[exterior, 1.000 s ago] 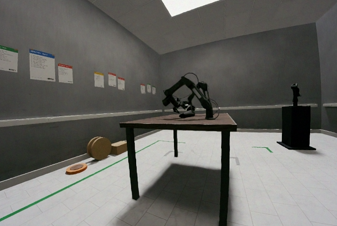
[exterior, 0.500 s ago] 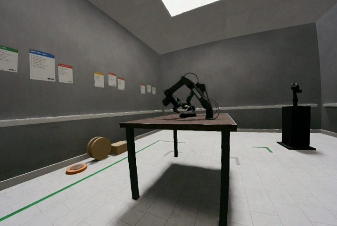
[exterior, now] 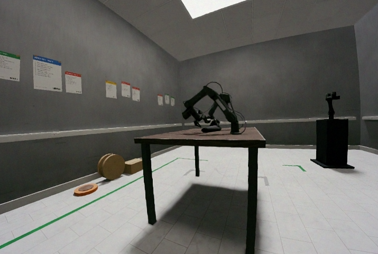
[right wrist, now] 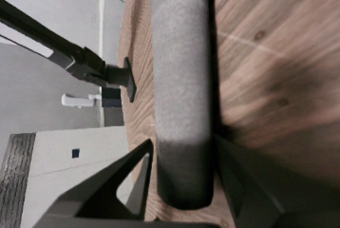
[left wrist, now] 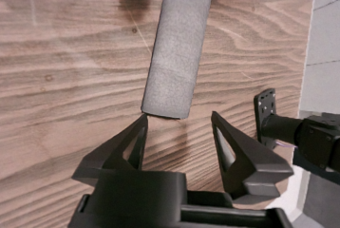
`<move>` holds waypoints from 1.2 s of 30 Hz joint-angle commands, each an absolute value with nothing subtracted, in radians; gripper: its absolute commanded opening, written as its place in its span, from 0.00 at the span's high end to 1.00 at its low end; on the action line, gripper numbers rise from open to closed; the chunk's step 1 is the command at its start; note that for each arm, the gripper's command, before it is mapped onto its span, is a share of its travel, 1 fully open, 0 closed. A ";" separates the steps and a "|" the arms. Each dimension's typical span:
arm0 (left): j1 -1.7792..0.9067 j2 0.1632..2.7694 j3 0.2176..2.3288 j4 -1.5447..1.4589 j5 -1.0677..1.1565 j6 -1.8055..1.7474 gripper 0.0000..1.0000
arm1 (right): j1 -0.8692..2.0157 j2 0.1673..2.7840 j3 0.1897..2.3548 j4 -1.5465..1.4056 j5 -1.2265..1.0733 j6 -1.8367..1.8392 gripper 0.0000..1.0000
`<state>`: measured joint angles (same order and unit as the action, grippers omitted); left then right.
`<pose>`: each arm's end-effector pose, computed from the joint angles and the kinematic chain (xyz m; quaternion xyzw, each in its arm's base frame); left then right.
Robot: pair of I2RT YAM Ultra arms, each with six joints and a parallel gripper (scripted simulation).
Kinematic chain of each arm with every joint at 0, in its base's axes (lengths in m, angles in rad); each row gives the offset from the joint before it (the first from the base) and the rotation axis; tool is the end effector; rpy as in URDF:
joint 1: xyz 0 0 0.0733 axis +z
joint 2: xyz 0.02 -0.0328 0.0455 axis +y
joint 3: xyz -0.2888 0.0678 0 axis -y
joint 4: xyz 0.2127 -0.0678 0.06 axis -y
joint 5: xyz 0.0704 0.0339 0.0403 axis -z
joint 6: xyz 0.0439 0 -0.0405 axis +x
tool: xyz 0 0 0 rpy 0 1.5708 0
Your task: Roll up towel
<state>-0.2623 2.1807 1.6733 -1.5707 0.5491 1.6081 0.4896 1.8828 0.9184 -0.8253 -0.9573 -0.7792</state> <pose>0.3304 -0.1113 0.2105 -0.7094 -0.6079 0.3558 0.0253 0.2105 0.1541 0.1597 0.4824 -0.7405 -0.4670 0.0299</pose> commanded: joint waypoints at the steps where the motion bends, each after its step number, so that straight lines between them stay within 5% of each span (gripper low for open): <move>1: -0.261 2.160 1.704 -1.571 0.556 1.604 0.15 | 0.478 1.863 0.959 -0.854 -0.984 -0.793 0.31; 8: -0.261 2.160 1.704 -1.571 0.556 1.604 0.15 | 0.479 1.855 0.964 -0.868 -0.984 -0.794 0.15; 36: -0.247 2.115 1.676 -1.571 0.534 1.628 0.15 | 0.271 1.805 1.130 -1.283 -0.872 -1.119 0.15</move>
<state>-0.2619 2.1715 1.6730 -1.5707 0.5385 1.6100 0.2871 1.8740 1.1172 -1.2568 -0.8871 -1.0908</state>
